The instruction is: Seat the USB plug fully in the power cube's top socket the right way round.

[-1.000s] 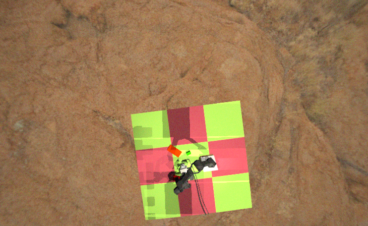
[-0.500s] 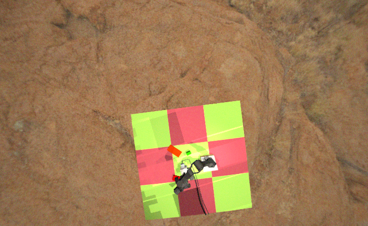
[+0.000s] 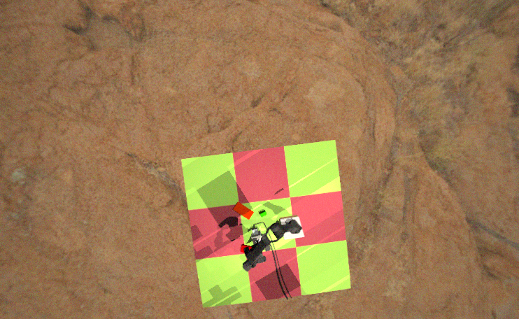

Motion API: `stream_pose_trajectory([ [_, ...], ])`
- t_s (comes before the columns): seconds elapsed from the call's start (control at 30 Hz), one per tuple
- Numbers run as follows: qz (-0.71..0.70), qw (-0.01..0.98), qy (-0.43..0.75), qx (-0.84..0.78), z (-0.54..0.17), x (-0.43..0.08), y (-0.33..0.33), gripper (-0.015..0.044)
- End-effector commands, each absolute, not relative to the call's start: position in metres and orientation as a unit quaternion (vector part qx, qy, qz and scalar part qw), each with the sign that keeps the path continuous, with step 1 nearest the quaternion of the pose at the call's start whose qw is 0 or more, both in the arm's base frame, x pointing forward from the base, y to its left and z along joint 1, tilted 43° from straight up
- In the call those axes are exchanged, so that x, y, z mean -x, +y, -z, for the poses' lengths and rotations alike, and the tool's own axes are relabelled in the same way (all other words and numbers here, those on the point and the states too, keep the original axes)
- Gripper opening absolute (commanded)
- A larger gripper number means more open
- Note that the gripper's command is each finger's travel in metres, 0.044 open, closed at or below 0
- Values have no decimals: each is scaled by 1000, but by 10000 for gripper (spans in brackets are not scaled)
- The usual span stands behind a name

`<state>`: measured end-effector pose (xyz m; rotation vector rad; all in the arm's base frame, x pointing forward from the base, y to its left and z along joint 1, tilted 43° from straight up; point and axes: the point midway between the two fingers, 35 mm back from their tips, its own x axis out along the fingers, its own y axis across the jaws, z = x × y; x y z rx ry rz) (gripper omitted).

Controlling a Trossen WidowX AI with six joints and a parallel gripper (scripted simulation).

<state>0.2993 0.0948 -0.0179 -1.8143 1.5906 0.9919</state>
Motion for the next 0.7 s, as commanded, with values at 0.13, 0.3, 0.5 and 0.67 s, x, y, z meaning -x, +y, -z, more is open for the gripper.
stream_pose_trajectory([
  [0.13,-367,261,587,673,19,-300,94,0],
  [0.3,-367,261,587,673,20,-300,93,0],
  [0.5,-367,261,587,673,20,-300,93,0],
  [0.67,-367,261,587,673,20,-300,93,0],
])
